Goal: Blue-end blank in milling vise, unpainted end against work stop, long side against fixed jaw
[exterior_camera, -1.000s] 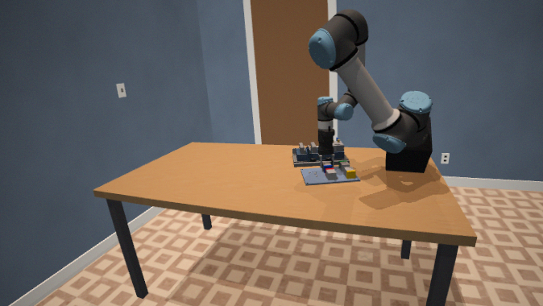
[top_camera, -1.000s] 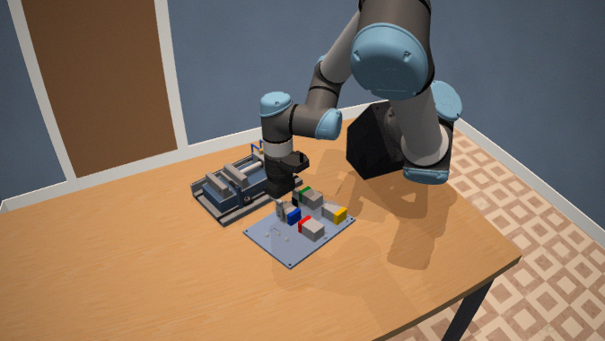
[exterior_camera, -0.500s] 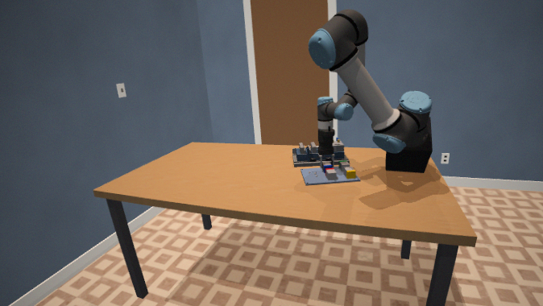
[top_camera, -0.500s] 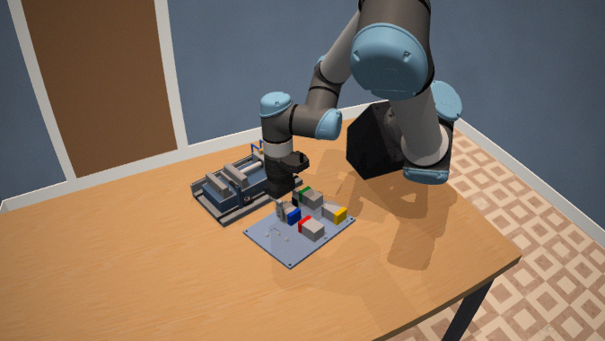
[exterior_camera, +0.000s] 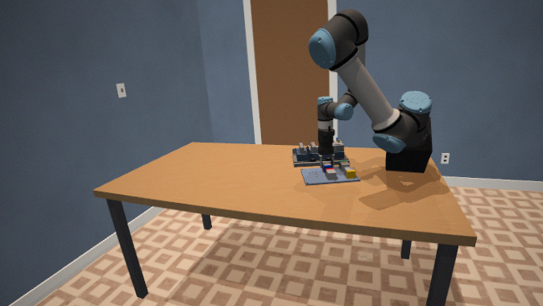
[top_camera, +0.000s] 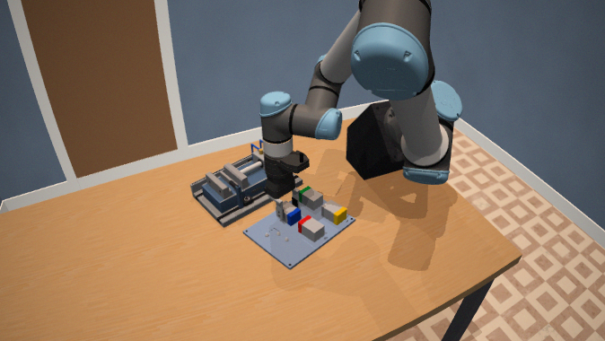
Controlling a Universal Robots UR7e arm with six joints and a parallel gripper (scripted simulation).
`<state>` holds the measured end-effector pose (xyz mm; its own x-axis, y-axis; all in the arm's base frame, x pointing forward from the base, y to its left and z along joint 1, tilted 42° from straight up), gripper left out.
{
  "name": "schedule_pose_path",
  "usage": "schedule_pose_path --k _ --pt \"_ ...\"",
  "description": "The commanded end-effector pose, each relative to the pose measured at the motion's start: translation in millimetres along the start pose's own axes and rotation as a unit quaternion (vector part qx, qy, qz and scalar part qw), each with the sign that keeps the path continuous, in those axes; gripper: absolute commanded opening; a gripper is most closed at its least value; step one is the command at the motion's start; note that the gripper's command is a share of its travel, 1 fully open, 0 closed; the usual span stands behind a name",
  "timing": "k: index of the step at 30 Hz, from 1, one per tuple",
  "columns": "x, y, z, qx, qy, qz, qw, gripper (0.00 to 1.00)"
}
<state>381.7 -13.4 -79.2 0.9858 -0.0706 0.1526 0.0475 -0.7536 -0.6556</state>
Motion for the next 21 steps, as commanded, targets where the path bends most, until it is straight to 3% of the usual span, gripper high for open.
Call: schedule_pose_path --k 1,7,8,21 --pt "0.3 0.2 -0.4 0.0 0.0 0.0 1.0 1.0" --pt "0.3 0.2 -0.4 0.0 0.0 0.0 1.0 1.0" --pt "0.3 0.2 -0.4 0.0 0.0 0.0 1.0 0.0" --pt "0.3 0.2 -0.4 0.0 0.0 0.0 1.0 0.0"
Point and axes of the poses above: the point where the finger pads meet when closed, its own z axis out along the fingers, its own x axis across the jaws, y = z × x, the point moved 6 cm from there along -z, back along the fingers, and after that the axes turned 10 degrees about z, right-handed, at the moved point
